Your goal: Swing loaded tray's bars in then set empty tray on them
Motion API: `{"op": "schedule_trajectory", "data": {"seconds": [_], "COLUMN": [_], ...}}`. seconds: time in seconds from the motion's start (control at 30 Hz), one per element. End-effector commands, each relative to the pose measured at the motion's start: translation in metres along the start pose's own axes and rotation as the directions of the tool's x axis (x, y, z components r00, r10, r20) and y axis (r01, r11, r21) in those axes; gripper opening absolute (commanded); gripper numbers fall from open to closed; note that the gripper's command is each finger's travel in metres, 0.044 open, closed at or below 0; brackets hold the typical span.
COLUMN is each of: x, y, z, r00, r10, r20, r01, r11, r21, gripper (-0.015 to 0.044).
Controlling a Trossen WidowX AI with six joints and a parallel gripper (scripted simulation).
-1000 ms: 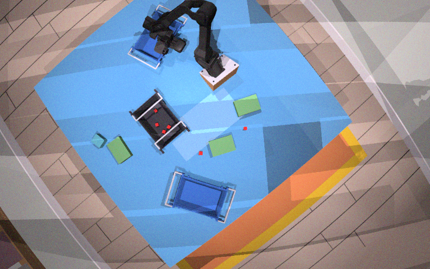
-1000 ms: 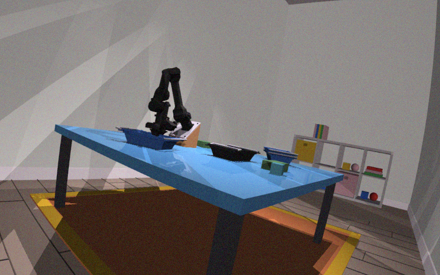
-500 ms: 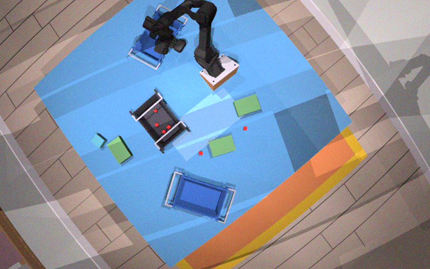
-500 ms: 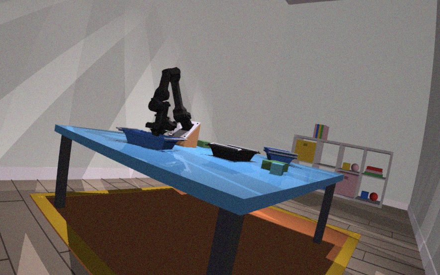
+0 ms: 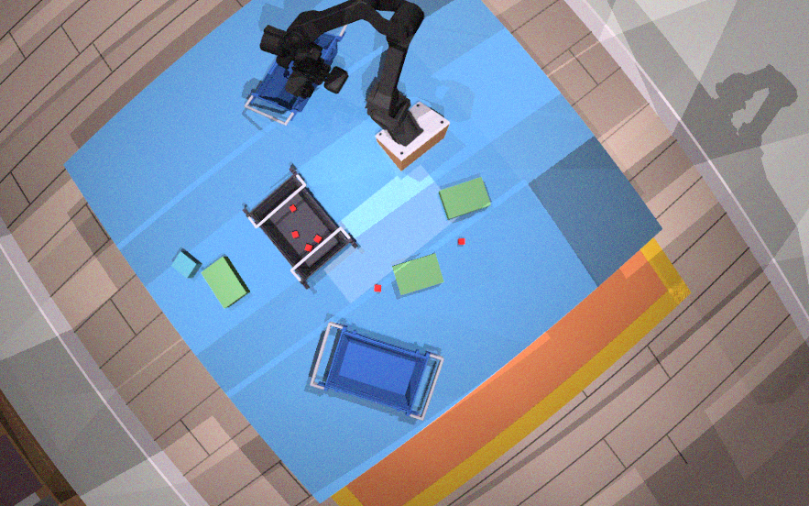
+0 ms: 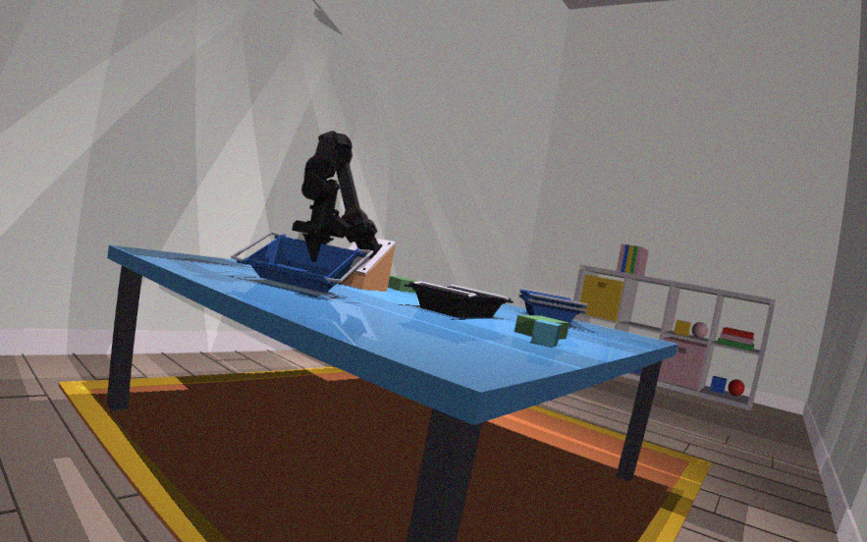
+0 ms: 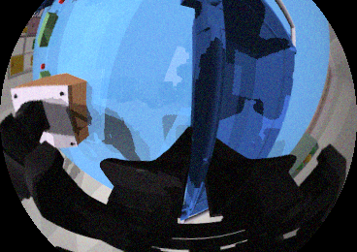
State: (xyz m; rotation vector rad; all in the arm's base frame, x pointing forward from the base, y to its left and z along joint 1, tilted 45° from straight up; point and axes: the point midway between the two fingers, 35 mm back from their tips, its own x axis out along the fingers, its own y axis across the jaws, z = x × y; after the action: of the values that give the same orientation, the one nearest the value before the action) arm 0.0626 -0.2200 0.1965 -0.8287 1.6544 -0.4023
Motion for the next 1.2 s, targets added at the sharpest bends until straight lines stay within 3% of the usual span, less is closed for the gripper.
{"op": "schedule_trajectory", "data": {"seconds": [0.0,0.33,1.17], "x": [-0.022,-0.029,-0.118], "y": [-0.001,-0.003,-0.030], "z": [-0.003,-0.002,-0.006], "r00": [1.000,1.000,1.000], "r10": [-0.016,-0.013,-0.009], "r20": [0.001,0.003,0.005], "r01": [0.016,0.013,0.009], "r11": [1.000,1.000,1.000], "r21": [0.006,0.008,0.008], "gripper": [0.0000,0.0000,0.0000]}}
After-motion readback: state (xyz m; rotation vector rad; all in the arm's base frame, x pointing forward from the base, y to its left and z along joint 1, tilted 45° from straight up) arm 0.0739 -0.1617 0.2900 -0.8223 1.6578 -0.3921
